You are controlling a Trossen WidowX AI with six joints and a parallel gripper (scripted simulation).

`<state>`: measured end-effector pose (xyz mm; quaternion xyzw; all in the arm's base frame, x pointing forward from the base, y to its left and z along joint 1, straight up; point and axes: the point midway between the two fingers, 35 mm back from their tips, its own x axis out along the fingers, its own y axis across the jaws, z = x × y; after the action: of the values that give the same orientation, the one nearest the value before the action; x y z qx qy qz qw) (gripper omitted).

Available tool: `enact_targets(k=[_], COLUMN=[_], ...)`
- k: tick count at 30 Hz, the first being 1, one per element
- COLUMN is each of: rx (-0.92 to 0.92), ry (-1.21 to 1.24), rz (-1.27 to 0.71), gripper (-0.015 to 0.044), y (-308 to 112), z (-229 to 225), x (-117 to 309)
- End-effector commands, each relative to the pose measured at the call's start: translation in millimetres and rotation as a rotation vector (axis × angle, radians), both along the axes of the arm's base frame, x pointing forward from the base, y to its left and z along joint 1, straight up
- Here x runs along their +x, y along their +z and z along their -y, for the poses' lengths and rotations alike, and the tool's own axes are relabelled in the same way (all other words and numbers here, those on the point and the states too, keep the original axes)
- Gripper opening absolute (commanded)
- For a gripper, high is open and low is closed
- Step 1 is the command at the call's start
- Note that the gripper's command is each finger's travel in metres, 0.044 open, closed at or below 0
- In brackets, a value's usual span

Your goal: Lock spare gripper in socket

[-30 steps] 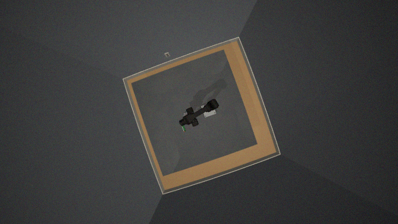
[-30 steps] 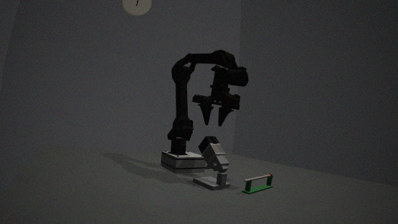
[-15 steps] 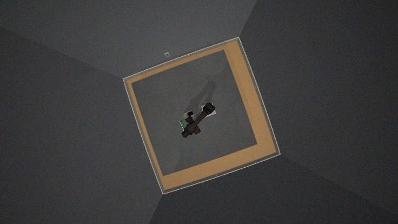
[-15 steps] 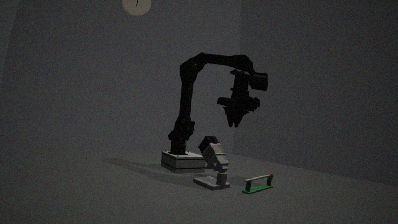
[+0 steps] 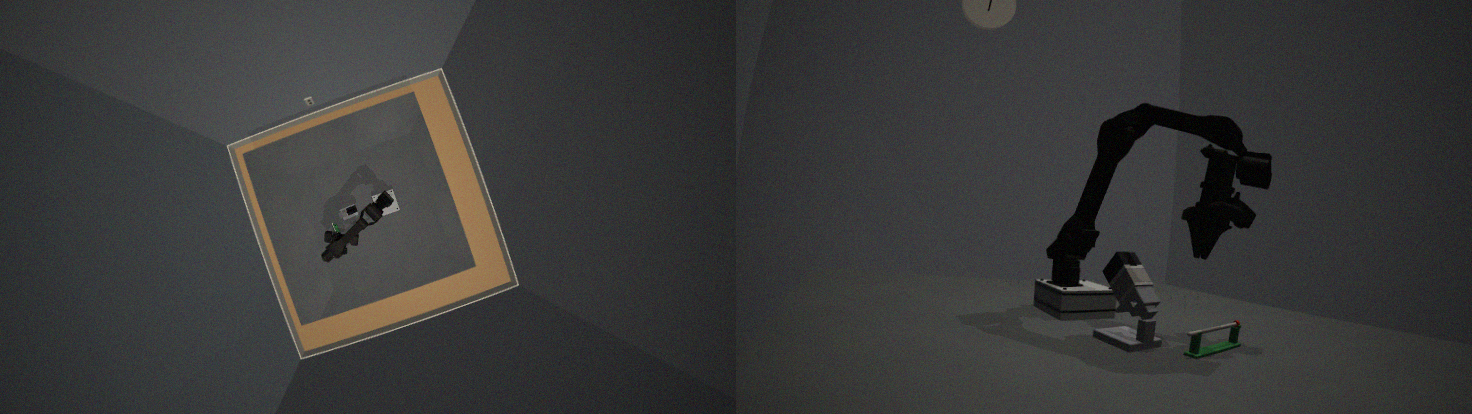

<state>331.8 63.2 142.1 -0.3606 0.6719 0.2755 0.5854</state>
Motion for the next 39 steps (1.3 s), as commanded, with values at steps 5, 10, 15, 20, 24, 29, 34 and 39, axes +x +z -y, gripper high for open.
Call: enact_targets(k=[5,10,15,20,24,29,34,39], rx=[-0.075,-0.075,-0.074,-0.074,-0.075,-0.075,-0.075,-0.075], ry=[0.513,0.513,0.513,0.513,0.513,0.513,0.513,0.513], rz=[-0.055,-0.055,-0.054,-0.054,-0.054,-0.054,-0.054,-0.054], gripper=[0.018,0.018,0.018,0.018,0.018,0.018,0.018,0.018], y=[-25.8,-25.8,-26.7,-45.6,-69.3,-97.9,-102.0,-110.0], z=[18.0,17.0,13.9,14.7,16.1,17.4,17.3,17.0], x=[62.6,63.7,66.8,68.8,69.7,68.1,68.4,68.9])
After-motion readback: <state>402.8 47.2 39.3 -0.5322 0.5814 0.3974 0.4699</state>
